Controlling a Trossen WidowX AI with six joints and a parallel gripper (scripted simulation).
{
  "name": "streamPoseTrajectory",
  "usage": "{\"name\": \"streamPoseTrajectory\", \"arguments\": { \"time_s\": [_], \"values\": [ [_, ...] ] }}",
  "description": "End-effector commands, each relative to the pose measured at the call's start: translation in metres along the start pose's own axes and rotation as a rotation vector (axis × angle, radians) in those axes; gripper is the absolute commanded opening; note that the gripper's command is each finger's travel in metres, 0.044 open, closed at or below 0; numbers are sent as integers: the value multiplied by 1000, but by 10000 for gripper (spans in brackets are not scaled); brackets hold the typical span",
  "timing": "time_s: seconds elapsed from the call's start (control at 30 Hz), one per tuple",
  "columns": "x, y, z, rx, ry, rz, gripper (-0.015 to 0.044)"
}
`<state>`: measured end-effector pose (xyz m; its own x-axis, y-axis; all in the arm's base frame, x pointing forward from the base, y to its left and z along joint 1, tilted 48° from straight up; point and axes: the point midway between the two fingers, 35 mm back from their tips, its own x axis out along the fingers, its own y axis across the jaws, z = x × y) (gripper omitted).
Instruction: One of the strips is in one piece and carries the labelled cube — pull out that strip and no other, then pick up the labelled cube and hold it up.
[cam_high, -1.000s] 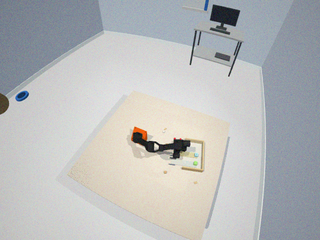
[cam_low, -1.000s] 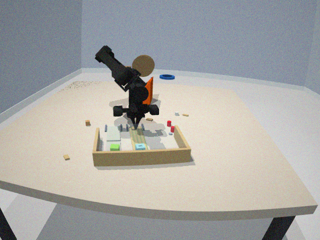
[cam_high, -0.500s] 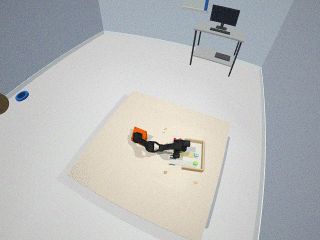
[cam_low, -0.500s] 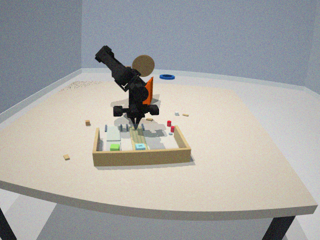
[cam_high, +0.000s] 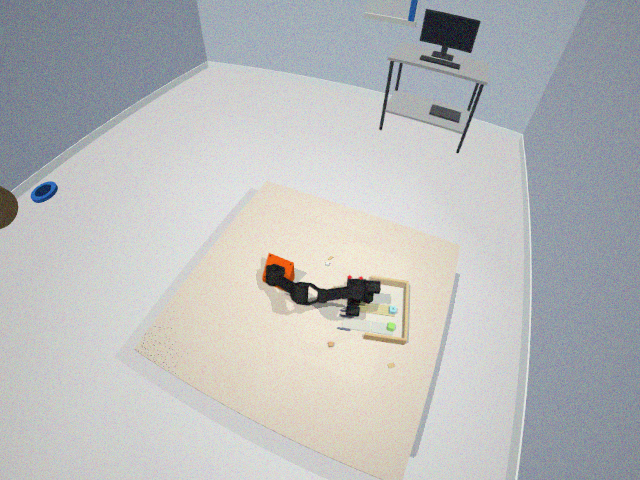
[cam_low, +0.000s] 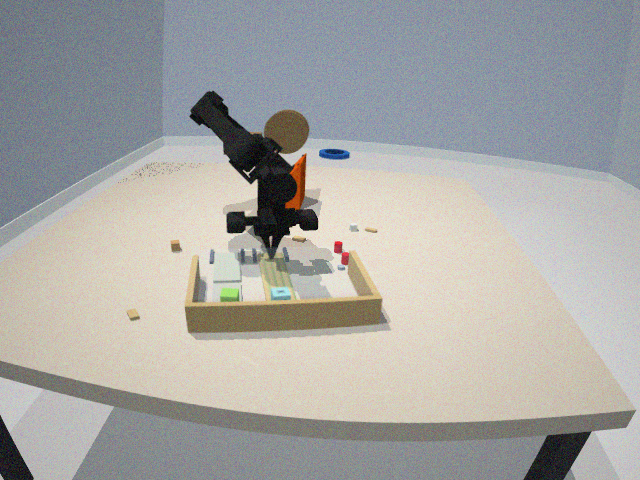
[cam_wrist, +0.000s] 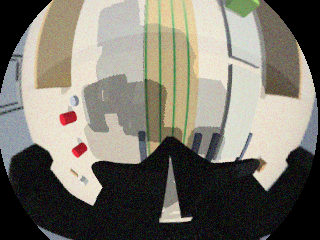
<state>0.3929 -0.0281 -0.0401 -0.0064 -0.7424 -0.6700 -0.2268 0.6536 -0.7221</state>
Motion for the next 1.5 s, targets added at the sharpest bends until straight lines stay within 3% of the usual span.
{"name": "streamPoseTrajectory", "arguments": {
  "time_s": [0.0,1.47],
  "values": [
    [2,0,0,-4,2,-3,0],
    [5,2,-44,-6,3,-3,0]
  ]
}}
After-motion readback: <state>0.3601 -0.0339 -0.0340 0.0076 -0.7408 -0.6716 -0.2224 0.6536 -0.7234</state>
